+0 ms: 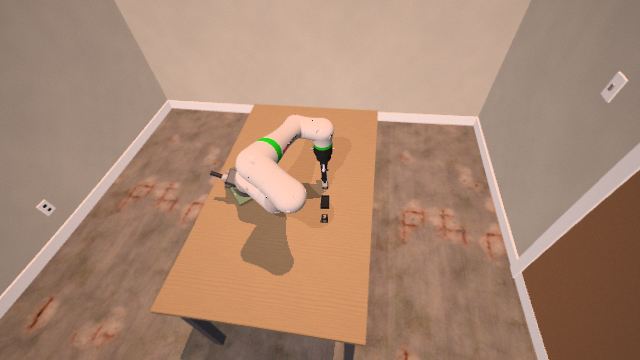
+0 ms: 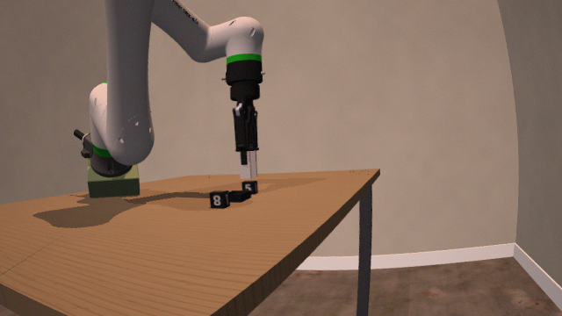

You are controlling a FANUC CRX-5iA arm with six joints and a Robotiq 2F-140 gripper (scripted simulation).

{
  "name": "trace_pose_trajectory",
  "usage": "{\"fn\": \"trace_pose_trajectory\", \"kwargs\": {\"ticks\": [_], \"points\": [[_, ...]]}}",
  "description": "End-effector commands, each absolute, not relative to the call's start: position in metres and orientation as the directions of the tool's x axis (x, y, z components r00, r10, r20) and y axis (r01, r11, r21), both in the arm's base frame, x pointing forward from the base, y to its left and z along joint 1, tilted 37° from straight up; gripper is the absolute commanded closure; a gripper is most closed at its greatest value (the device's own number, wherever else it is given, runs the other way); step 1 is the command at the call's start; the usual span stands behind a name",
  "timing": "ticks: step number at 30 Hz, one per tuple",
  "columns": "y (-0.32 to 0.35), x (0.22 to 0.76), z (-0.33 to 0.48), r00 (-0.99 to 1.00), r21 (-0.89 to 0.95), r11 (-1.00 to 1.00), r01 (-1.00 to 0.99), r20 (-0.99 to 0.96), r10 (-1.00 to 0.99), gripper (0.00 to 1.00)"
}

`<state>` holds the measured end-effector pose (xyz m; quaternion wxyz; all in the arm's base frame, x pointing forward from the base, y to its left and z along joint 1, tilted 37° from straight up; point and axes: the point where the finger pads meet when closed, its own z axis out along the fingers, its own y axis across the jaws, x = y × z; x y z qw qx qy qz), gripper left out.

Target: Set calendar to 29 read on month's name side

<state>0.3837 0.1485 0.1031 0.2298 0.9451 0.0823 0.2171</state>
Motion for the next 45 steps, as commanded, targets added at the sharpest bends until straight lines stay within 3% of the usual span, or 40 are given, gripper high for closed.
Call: {"fn": "trace_pose_trajectory", "kwargs": {"ticks": [1, 45], "points": [[0.148, 0.384, 0.102, 0.892, 0.47, -0.881, 0.056, 0.373, 0.255, 0.71], [0.137, 0.397, 0.079, 0.892, 0.47, -0.881, 0.056, 0.373, 0.256, 0.71]]}}
